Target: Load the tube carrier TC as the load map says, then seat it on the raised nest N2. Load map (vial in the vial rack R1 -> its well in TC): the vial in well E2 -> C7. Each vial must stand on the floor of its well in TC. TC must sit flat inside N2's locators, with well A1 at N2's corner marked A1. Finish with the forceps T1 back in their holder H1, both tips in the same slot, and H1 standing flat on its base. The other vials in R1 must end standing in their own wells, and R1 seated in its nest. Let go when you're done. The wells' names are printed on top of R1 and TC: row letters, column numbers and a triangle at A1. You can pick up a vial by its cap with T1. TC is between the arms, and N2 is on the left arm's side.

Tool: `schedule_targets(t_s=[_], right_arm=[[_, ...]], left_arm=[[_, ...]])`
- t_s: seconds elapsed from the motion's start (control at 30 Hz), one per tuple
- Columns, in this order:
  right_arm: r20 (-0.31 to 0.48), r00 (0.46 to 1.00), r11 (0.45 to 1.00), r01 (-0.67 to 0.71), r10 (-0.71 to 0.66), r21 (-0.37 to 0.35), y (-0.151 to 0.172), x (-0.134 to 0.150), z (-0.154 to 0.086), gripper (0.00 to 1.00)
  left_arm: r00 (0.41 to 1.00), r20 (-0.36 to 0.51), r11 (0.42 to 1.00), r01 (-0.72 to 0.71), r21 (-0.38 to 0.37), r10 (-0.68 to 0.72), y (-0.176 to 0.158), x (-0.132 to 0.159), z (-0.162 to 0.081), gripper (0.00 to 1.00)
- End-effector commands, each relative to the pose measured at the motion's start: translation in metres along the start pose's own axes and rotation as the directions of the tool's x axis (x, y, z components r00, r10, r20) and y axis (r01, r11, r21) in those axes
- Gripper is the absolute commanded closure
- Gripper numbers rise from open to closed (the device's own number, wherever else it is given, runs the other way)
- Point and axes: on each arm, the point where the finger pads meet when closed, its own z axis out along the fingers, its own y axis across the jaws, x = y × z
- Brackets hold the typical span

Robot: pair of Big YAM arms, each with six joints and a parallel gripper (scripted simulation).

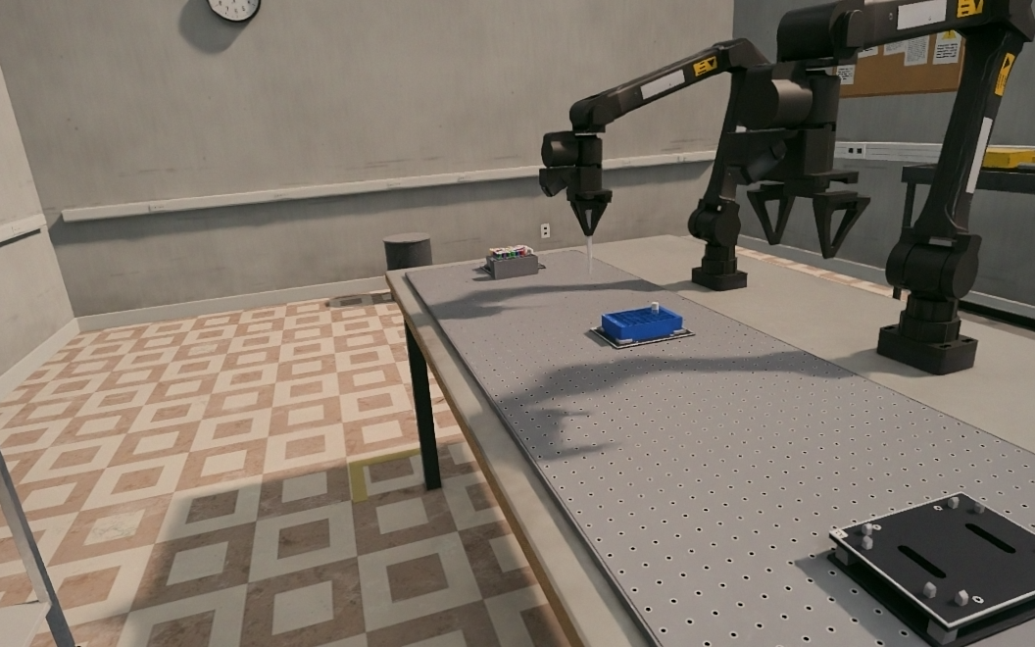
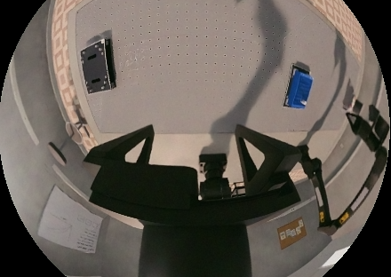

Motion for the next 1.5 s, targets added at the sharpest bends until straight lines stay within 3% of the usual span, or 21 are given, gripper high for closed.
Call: schedule_targets(t_s=[0.0, 1.47], right_arm=[[0.029, 1.000, 1.000, 0.011, -0.011, -0.005, -0.007, -0.013, -0.014, 0.93], [0.045, 0.999, 1.000, 0.011, -0.011, 0.002, -0.073, -0.029, -0.018, 0.93]], left_arm=[[0.999, 0.034, 1.000, 0.006, -0.010, -0.005, 0.003, -0.008, -0.014, 0.00], [0.999, 0.034, 1.000, 0.006, -0.010, -0.005, 0.003, -0.008, -0.014, 0.00]])
